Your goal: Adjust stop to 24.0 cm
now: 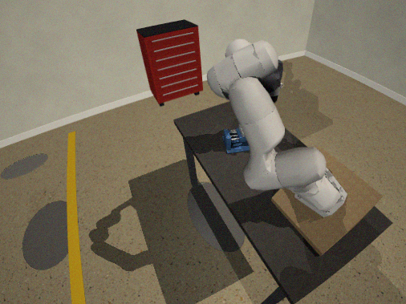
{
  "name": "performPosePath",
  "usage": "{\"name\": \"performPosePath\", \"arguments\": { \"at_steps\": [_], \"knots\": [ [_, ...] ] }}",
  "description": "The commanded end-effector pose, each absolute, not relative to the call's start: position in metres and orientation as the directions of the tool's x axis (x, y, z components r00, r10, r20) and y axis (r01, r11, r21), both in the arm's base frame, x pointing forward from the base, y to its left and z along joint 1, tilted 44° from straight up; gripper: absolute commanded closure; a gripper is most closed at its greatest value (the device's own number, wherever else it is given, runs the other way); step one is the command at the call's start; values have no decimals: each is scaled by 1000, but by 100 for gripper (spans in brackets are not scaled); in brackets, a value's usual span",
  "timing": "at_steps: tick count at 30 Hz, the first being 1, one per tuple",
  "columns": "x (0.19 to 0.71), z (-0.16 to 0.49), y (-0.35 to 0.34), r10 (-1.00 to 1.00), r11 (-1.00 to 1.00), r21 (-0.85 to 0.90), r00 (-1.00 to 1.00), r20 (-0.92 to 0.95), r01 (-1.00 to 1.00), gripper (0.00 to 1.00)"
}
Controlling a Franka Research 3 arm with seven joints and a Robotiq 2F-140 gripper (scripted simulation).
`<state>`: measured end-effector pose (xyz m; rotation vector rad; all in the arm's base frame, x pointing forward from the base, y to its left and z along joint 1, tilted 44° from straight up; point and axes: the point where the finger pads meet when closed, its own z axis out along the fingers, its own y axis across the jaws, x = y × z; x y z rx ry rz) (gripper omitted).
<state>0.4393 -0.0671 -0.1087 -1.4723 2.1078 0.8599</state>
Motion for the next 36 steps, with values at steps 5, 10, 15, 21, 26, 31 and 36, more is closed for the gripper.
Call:
{"name": "performPosePath", "arguments": {
  "at_steps": [5,10,15,21,26,31,36],
  "knots": [
    [440,-111,-67,-674,247,247,-349,-651,-937,96],
    [441,-111,-67,-674,247,247,-349,-651,-937,96],
    [441,-112,-66,-674,247,247,-349,-651,-937,96],
    [442,-113,-66,-674,247,247,-349,-651,-937,96],
    [444,-114,-66,-674,247,247,-349,-651,-937,96],
    [445,-115,-65,-674,247,247,-349,-651,-937,96],
    [446,-117,-64,-674,247,247,-349,-651,-937,96]
  ]
}}
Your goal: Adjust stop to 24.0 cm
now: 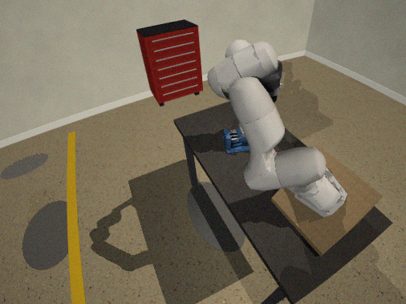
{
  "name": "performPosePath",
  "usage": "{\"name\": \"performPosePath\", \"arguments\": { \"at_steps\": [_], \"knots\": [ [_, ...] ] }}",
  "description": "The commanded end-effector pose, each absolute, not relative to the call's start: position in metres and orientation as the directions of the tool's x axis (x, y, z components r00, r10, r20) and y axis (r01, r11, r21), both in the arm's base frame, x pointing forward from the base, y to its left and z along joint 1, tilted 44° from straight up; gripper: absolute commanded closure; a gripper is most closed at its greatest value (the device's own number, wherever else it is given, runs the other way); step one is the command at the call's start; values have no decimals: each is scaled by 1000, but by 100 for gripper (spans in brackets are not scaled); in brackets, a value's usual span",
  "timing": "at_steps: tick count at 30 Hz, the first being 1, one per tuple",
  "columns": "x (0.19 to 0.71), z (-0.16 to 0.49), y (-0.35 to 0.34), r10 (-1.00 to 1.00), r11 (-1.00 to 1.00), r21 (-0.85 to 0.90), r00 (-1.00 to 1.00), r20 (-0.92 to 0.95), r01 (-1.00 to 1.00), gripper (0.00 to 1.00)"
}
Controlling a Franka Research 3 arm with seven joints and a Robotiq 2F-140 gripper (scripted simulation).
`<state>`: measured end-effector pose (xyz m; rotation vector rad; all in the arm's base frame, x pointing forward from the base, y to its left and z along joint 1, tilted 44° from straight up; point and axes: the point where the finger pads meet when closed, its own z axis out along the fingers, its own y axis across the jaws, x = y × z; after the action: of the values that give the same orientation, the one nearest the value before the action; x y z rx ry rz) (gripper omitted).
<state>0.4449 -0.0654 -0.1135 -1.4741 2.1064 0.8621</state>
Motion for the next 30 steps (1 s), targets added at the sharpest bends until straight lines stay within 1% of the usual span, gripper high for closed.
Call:
{"name": "performPosePath", "arguments": {
  "at_steps": [1,30],
  "knots": [
    [447,-117,-64,-674,247,247,-349,-651,-937,96],
    [452,-137,-47,-674,247,247,-349,-651,-937,96]
  ]
}}
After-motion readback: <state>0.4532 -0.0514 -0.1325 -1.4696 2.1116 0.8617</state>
